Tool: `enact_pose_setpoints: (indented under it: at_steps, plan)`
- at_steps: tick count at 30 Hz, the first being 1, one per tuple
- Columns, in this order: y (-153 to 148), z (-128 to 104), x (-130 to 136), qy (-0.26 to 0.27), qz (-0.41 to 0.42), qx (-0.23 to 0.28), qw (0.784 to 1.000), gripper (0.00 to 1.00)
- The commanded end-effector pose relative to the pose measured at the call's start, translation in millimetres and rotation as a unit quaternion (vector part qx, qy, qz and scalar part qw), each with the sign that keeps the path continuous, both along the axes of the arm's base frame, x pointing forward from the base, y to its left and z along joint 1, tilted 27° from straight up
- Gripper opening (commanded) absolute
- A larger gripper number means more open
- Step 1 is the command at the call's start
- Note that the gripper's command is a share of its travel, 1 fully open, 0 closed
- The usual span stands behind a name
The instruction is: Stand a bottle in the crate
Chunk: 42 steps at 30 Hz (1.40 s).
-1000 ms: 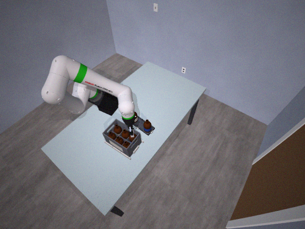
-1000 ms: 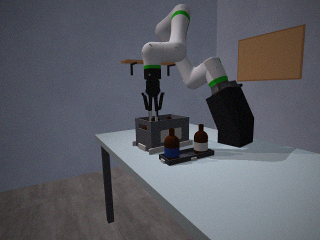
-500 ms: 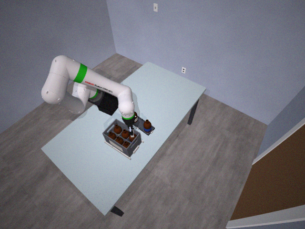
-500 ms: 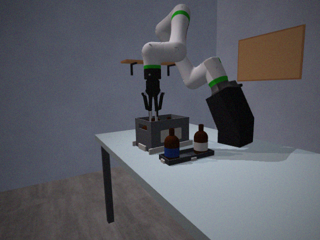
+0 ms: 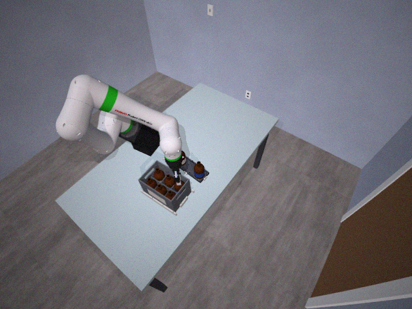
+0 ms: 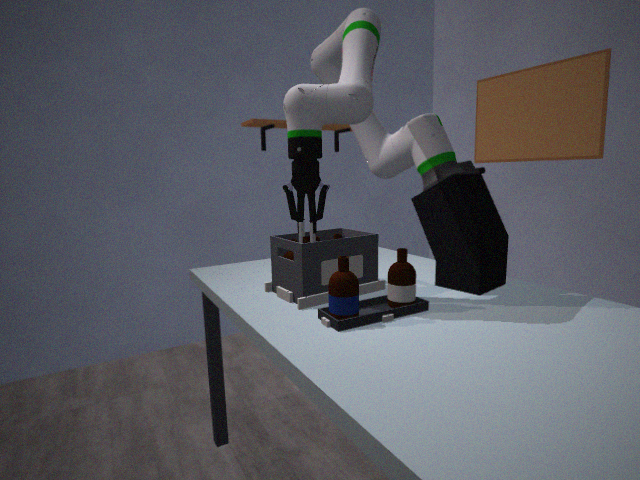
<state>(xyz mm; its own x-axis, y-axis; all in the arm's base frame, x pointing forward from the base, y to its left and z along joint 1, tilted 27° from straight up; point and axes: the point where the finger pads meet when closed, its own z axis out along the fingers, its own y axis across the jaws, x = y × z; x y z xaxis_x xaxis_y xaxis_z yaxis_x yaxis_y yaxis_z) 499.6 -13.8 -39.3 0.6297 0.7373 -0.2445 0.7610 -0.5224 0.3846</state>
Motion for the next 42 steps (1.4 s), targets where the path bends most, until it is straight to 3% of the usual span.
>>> enact_pose_setpoints:
  at_steps: [1,42]
  plan:
    - [0.2,0.1,0.1,0.0,0.0,0.0,1.0,0.0]
    - [-4.4,-9.3,1.8,0.0,0.0,0.0,1.0,0.0]
